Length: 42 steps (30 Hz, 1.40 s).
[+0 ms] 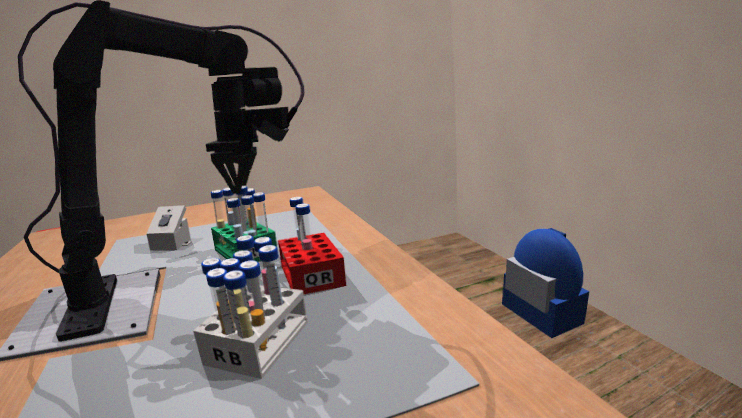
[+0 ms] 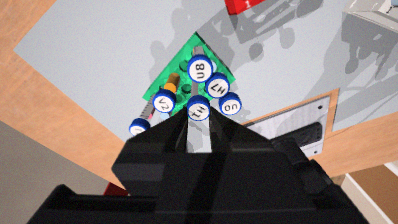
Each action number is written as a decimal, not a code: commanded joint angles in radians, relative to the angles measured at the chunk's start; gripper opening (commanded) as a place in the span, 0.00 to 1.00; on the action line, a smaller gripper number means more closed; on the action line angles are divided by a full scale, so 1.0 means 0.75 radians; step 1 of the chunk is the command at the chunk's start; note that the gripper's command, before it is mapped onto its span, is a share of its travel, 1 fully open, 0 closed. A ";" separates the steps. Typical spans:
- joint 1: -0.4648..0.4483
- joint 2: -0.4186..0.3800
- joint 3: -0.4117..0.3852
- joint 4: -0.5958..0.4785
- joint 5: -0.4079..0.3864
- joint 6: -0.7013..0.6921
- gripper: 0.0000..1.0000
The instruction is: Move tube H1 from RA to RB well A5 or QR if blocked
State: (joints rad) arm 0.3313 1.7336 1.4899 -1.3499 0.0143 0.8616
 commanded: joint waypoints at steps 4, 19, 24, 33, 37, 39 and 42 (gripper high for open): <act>0.022 -0.058 0.069 -0.062 0.011 0.010 0.00; -0.010 -0.059 0.138 -0.131 0.012 -0.012 0.00; -0.013 -0.060 0.158 -0.152 0.013 -0.014 0.00; -0.017 -0.035 0.212 -0.197 0.013 -0.016 0.00; -0.002 -0.021 0.237 -0.219 0.011 -0.005 0.00; 0.006 -0.017 0.248 -0.230 0.011 0.001 0.00; 0.011 -0.015 0.254 -0.236 0.011 0.004 0.00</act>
State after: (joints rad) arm 0.3305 1.7210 1.6489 -1.4944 0.0143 0.8574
